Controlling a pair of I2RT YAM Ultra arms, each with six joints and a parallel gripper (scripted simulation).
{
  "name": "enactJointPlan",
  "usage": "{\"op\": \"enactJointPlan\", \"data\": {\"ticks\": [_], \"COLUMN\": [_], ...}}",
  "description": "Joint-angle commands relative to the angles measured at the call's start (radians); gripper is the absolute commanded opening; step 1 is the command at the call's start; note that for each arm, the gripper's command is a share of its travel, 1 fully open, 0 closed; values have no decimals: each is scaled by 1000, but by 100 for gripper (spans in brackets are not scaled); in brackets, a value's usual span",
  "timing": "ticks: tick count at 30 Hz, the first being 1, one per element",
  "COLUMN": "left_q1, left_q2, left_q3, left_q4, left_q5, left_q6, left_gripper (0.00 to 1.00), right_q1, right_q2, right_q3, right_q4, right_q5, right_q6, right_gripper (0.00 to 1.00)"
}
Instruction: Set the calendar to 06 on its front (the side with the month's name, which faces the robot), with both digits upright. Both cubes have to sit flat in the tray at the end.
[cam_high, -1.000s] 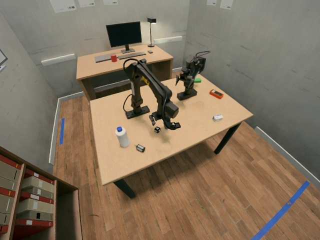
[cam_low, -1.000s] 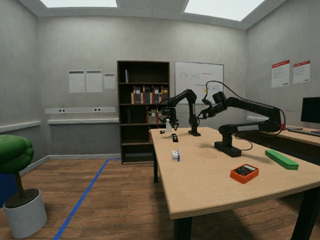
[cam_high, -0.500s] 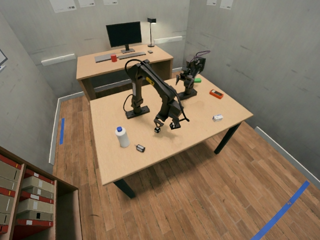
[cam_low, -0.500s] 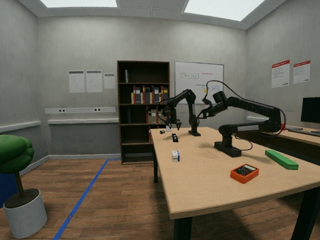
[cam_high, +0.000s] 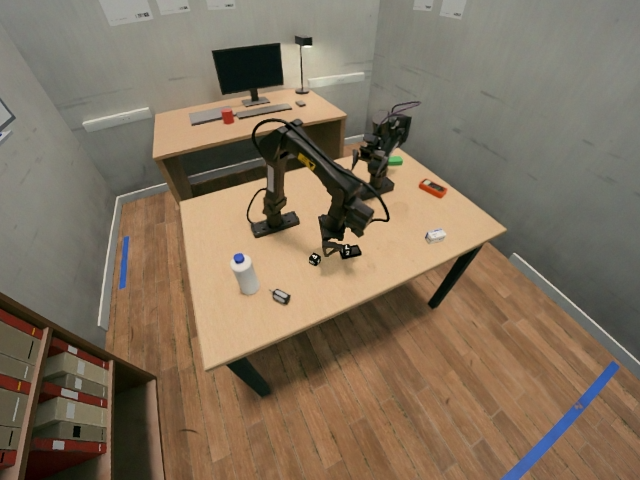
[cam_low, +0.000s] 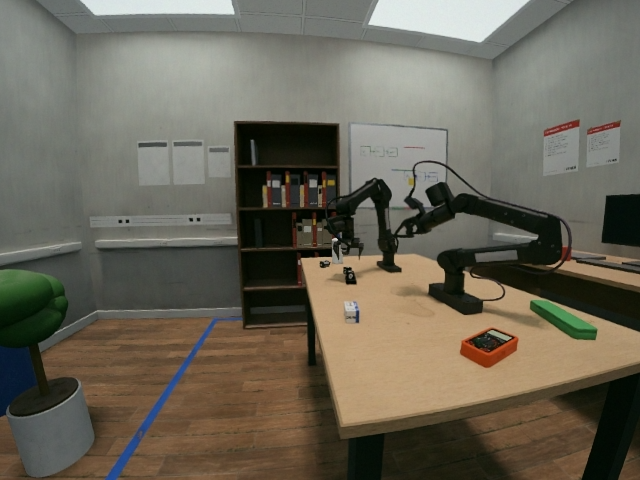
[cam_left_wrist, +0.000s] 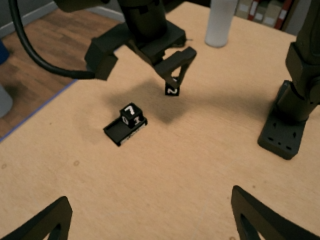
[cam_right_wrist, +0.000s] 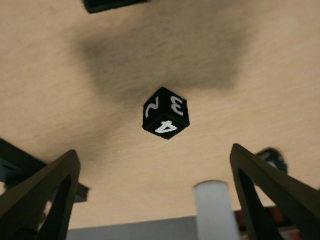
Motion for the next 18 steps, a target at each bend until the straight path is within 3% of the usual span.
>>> {"op": "enactJointPlan", "data": {"ticks": [1,18], "left_q1": [10,6], "left_q2": [-19,-10], "left_q3": [34,24], "left_q4": [-2,-2], "left_q5": [-6,-2], "left_q6": [-5,-2], "left_gripper": [100,100], "right_q1": [17,10], "right_q2": [15,15], "right_q3": [32,32], "right_q4": [13,17], "right_q5": [9,-13], "right_q6": [-115,-67], "right_gripper": [100,100]}}
